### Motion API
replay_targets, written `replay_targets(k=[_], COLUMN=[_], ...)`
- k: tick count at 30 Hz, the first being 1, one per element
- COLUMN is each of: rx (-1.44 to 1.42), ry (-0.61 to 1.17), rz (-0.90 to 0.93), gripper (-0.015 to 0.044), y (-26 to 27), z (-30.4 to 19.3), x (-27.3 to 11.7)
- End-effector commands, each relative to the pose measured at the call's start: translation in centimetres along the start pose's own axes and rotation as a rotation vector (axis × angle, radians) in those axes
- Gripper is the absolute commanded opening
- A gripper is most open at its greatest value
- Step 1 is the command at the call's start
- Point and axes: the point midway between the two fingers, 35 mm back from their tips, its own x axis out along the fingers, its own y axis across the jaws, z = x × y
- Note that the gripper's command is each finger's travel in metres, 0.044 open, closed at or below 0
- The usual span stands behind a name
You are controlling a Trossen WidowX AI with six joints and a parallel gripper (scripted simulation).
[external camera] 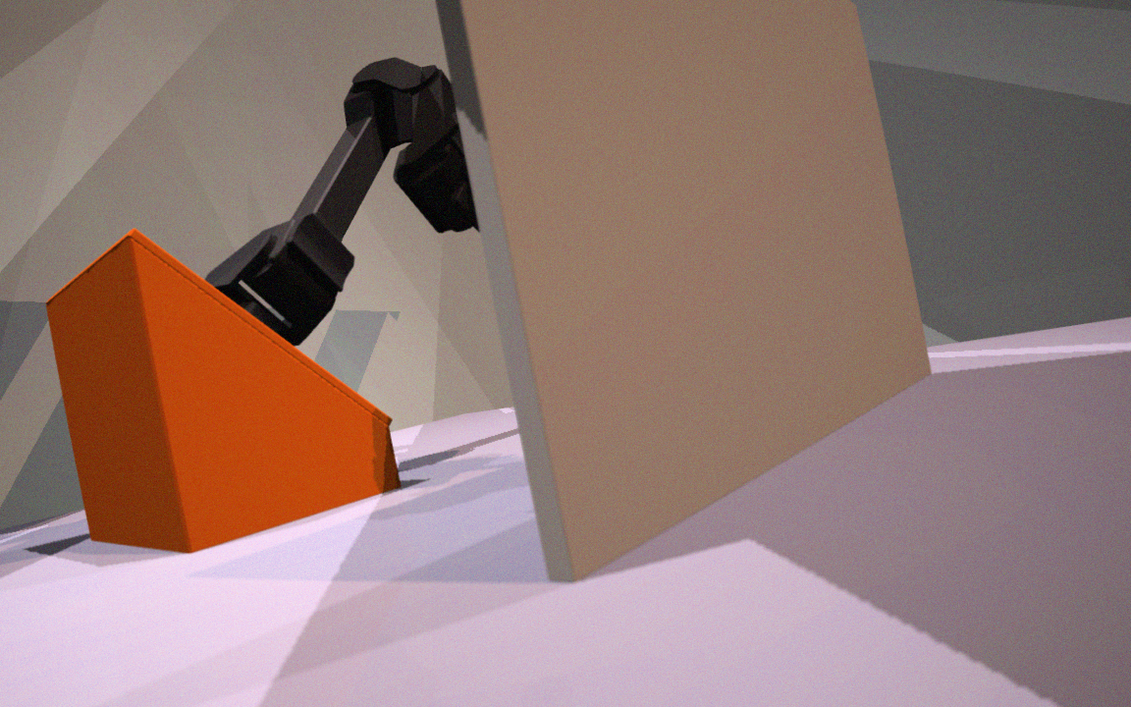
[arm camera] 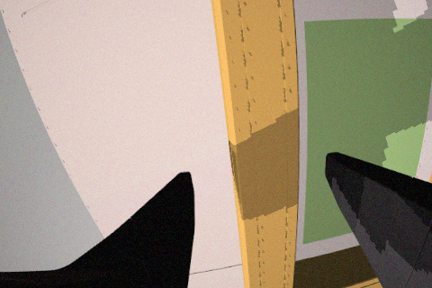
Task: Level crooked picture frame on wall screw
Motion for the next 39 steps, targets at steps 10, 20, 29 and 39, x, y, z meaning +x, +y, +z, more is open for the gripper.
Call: replay_targets(k=[10,20,29,39], rx=[-0.003,-0.003,-0.003,-0.003], ry=[0.004,0.004,0.004,0.004], rz=[-0.001,-0.001,-0.001,-0.001], gripper=[0.026,0.026,0.0103,0.0], y=[0.01,0.01,0.0,0.0], z=[-0.08,-0.08,-0.11,-0.11], x=[0.03,0.03,0.05,0.05])
